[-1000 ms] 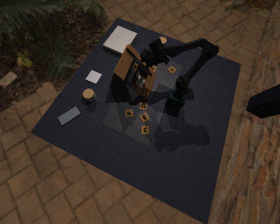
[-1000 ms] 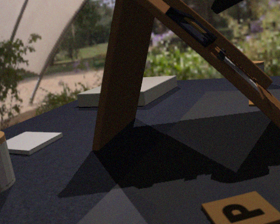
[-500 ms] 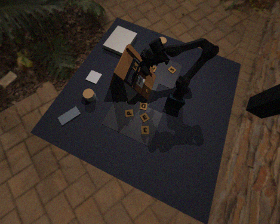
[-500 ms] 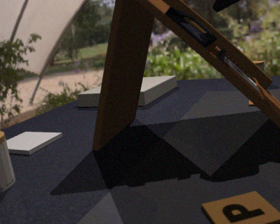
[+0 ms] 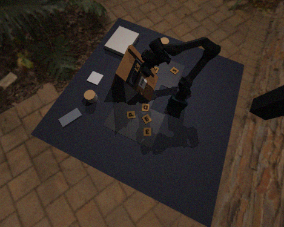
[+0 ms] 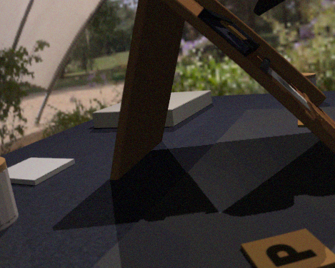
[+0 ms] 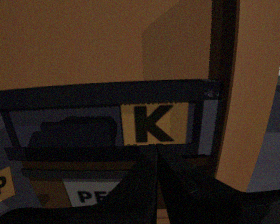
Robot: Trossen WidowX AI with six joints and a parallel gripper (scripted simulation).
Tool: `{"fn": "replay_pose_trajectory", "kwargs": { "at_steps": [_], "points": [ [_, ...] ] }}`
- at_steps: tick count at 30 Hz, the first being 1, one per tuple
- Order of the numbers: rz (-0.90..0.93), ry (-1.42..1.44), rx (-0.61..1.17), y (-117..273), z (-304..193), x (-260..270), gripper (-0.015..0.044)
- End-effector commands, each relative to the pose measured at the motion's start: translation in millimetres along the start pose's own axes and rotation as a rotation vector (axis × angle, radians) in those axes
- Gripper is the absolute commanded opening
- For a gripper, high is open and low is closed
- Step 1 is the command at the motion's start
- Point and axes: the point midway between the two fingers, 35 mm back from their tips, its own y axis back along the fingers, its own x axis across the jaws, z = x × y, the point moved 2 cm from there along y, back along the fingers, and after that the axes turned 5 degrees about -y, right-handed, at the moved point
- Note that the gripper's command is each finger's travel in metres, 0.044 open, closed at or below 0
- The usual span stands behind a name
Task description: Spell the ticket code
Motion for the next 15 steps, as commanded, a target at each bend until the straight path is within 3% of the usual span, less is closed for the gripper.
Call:
{"fn": "replay_pose_trajectory", "kwargs": {
  "at_steps": [1,15],
  "points": [
    [0.025,-0.011,0.112,-5,11,8,0.0000],
    [-0.064,-0.021,0.626,-17,31,34,0.0000]
  ]
}}
